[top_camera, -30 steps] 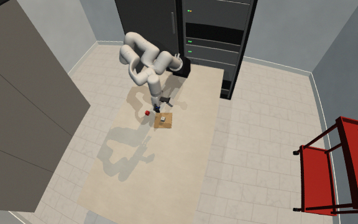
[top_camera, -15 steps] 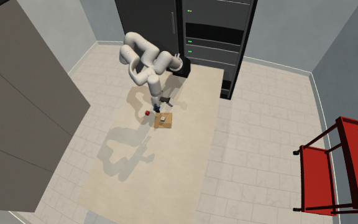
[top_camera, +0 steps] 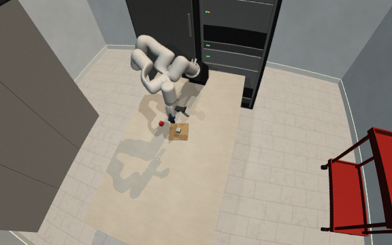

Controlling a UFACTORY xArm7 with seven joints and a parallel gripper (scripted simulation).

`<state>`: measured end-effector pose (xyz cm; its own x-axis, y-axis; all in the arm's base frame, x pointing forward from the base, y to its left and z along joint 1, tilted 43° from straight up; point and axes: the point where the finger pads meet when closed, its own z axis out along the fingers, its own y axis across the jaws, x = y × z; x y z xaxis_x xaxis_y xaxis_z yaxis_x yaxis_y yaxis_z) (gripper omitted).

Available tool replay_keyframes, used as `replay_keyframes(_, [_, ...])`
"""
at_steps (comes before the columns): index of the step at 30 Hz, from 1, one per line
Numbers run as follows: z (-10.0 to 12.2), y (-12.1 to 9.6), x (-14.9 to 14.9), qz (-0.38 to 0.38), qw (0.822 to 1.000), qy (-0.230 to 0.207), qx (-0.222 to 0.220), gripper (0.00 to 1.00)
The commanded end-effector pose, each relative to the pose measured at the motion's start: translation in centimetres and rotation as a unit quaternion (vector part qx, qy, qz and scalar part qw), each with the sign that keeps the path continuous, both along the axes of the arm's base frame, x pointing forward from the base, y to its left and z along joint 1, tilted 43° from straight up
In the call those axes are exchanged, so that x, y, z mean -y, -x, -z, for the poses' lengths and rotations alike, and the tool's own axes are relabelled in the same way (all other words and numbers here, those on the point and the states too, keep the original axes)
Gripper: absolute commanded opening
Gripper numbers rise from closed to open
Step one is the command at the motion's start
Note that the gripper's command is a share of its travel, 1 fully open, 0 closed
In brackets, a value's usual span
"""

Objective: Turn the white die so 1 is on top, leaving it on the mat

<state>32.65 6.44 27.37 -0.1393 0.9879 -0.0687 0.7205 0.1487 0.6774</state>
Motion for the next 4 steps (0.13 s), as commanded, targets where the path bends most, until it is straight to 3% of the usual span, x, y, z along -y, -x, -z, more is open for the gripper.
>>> replay_keyframes(1, [-0.1,-0.01,0.01,0.0,1.0,0.0,0.001,1.0])
replay_keyframes(4, [-0.1,-0.01,0.01,0.0,1.0,0.0,0.001,1.0])
